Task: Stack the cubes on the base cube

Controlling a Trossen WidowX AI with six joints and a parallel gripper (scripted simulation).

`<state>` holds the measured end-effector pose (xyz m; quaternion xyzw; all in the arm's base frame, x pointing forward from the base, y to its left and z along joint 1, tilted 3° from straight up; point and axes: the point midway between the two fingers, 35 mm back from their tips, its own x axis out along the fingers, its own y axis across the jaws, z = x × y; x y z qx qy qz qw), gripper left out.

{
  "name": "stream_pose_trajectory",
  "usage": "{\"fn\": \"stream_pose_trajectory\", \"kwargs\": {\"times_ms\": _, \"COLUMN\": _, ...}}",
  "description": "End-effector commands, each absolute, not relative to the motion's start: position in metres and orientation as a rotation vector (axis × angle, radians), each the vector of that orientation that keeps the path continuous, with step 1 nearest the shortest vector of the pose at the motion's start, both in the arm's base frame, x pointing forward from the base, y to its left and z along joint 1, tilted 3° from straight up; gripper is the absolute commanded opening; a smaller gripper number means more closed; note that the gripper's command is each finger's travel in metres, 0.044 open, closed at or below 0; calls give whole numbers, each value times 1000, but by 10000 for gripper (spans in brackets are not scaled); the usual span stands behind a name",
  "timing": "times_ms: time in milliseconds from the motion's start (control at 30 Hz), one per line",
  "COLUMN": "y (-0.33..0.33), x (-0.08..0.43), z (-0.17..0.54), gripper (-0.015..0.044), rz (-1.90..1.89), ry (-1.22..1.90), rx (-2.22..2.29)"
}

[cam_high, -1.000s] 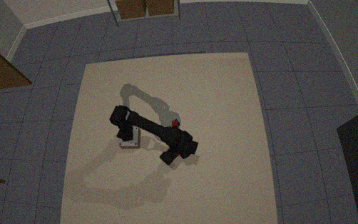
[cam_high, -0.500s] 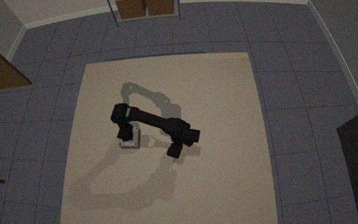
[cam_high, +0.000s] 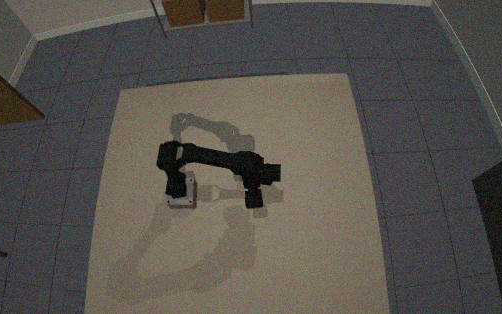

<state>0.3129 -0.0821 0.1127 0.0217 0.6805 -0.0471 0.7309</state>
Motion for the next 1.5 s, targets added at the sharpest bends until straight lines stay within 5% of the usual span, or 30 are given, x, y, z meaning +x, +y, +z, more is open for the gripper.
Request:
{"fn": "stream_pose_trajectory", "kwargs": {"times_ms": 0, "y": -72, "x": 313, "z": 110, "gripper": 105, "rz": -27, "ry": 1507, "rx": -37}}
{"fn": "stream_pose_trajectory", "kwargs": {"times_ms": 1467, "y": 56, "x": 308, "z": 99, "gripper": 105, "rz": 887, "ry": 1323, "rx": -985}}
